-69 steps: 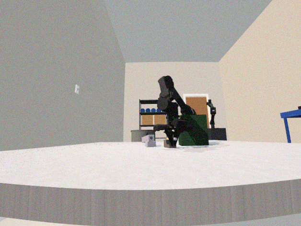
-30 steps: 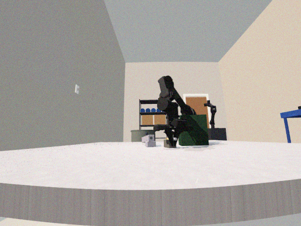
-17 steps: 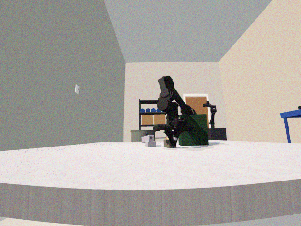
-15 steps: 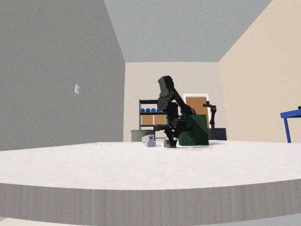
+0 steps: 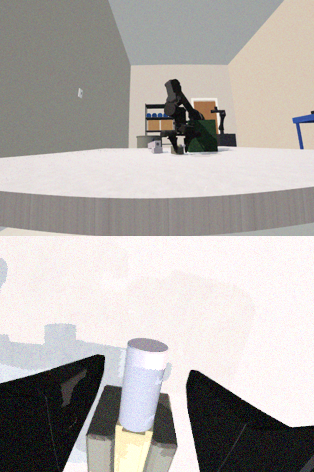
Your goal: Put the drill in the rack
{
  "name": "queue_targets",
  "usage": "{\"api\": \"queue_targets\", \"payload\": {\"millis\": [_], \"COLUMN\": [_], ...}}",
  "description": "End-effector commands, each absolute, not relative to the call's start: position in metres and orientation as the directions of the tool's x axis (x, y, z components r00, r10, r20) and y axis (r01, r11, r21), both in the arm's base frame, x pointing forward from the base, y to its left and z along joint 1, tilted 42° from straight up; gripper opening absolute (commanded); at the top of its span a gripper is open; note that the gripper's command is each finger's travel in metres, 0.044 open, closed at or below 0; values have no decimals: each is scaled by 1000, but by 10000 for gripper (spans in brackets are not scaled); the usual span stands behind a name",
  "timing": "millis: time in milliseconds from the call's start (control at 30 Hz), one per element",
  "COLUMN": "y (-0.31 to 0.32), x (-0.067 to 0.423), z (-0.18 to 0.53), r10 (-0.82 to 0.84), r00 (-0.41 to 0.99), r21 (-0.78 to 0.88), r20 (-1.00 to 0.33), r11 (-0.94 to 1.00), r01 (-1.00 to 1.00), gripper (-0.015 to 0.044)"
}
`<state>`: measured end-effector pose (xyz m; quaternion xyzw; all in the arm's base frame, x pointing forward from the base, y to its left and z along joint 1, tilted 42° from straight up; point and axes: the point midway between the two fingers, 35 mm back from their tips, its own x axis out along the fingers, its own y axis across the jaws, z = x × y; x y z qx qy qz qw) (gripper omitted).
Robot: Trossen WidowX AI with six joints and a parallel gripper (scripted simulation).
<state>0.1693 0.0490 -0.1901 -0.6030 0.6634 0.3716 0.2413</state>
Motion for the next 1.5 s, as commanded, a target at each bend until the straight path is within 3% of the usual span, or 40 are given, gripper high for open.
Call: {"api": "queue_targets", "payload": {"millis": [0, 167, 867, 1200, 1467], "y": [48, 48, 95, 166, 205], "x": [168, 168, 180, 250, 295], "z": [-190, -190, -134, -60, 41], "r10": [-623, -623, -631, -256, 82], "r00": [-160, -160, -165, -17, 190], "r21": [207, 207, 213, -34, -147], "r20": [-766, -766, -758, -966, -978], "r11": [-3, -3, 0, 193, 368], "r01": [-978, -978, -977, -981, -918], "gripper": [315, 440, 440, 440, 440]}}
